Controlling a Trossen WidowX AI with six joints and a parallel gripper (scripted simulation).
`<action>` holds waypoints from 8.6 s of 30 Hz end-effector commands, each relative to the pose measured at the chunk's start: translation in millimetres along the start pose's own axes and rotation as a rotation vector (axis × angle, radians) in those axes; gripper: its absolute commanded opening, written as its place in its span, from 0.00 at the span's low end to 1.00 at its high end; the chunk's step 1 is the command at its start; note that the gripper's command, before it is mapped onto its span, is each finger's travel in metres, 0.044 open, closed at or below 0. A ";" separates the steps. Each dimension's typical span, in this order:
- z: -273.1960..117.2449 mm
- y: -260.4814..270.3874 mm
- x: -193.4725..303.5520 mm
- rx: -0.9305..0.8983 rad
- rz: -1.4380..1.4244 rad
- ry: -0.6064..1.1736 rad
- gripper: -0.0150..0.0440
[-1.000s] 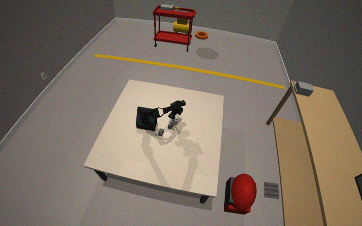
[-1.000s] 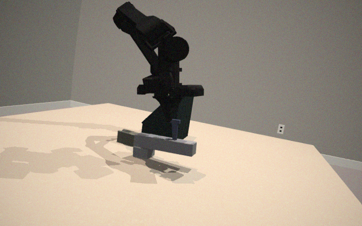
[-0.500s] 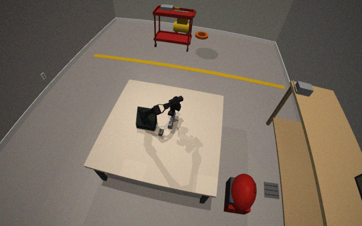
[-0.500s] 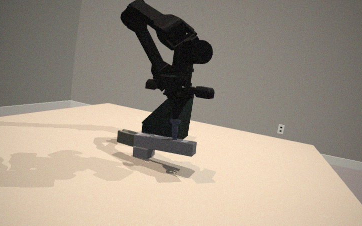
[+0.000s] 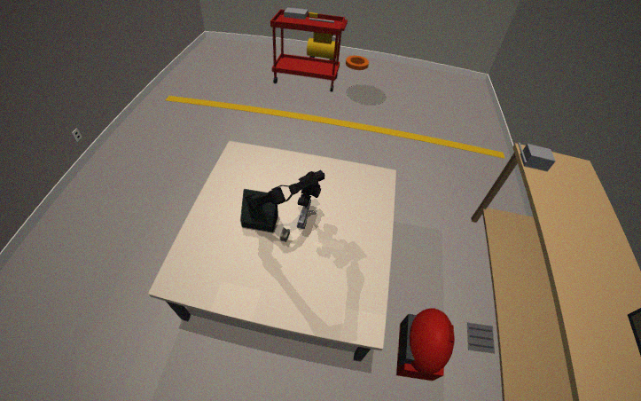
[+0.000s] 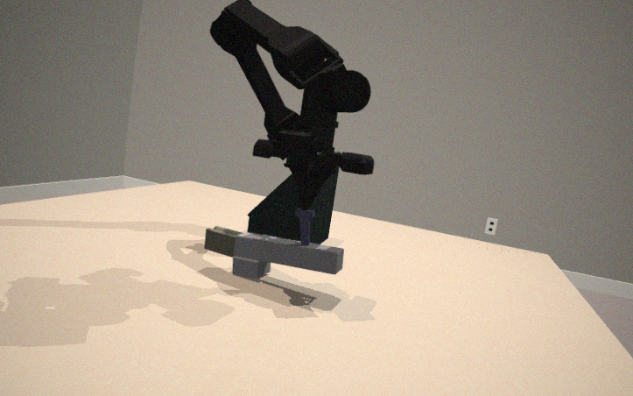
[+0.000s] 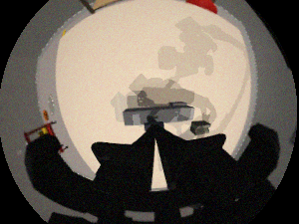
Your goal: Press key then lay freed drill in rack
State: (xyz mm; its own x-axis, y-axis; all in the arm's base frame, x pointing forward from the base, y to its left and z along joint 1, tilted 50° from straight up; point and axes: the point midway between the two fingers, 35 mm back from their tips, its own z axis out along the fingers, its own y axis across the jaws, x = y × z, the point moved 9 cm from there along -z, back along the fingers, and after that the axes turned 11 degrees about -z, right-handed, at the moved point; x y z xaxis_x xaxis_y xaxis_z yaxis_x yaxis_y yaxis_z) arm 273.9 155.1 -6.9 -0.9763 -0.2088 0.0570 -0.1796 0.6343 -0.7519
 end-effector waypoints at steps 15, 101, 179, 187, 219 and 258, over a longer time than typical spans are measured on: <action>12.6 2.8 3.5 0.000 -0.002 0.012 0.25; 75.1 -150.3 31.5 -0.005 -1.576 0.019 1.00; 119.1 -175.0 35.8 -0.003 -1.576 0.022 0.25; 120.9 -178.3 37.0 -0.007 -1.575 0.032 0.39; 123.9 -168.3 34.9 -0.003 -1.576 0.022 1.00; 125.2 -163.6 33.3 0.004 -1.575 0.025 0.42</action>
State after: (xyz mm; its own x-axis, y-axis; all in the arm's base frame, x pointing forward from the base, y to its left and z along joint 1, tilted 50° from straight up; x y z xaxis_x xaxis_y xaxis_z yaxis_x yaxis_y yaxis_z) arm 285.6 -48.9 35.5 0.1827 -0.6199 0.7631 -0.9770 -0.2013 0.0704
